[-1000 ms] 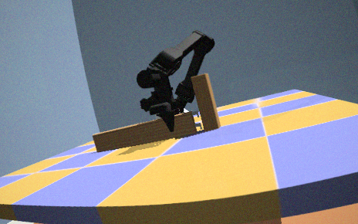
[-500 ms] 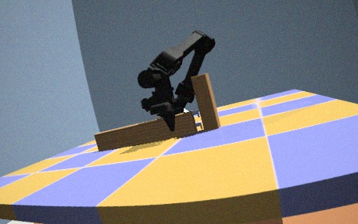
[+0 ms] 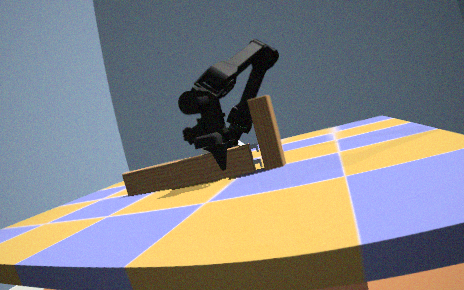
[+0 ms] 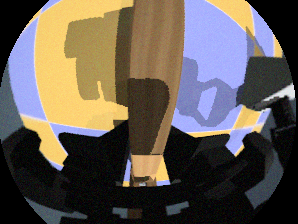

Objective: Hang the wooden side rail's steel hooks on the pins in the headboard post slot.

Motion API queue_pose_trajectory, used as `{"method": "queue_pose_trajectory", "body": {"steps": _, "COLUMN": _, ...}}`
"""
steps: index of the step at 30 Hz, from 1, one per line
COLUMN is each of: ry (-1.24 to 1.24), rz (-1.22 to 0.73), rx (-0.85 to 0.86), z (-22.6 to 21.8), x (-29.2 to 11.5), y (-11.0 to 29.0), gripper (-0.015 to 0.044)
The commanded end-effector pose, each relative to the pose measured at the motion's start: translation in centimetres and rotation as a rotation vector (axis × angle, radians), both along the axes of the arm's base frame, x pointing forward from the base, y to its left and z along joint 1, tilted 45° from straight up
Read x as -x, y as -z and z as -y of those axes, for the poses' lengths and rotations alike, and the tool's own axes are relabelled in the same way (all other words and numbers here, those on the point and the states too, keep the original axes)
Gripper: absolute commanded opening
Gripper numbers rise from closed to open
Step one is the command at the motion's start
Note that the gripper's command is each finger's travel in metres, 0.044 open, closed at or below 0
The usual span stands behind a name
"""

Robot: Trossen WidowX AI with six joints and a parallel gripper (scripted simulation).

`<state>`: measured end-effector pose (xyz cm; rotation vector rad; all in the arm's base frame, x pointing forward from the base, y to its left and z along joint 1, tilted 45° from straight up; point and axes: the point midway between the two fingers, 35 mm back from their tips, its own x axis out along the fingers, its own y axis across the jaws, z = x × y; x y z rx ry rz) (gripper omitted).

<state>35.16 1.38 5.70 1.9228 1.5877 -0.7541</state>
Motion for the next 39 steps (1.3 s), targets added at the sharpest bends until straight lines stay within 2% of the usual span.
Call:
{"method": "queue_pose_trajectory", "body": {"steps": 1, "ry": 0.013, "rz": -0.019, "rx": -0.004, "z": 0.1, "x": 0.07, "y": 0.0, "gripper": 0.0}}
{"method": "queue_pose_trajectory", "body": {"steps": 39, "ry": 0.013, "rz": -0.019, "rx": -0.004, "z": 0.53, "x": 0.16, "y": -0.45, "gripper": 0.0}}
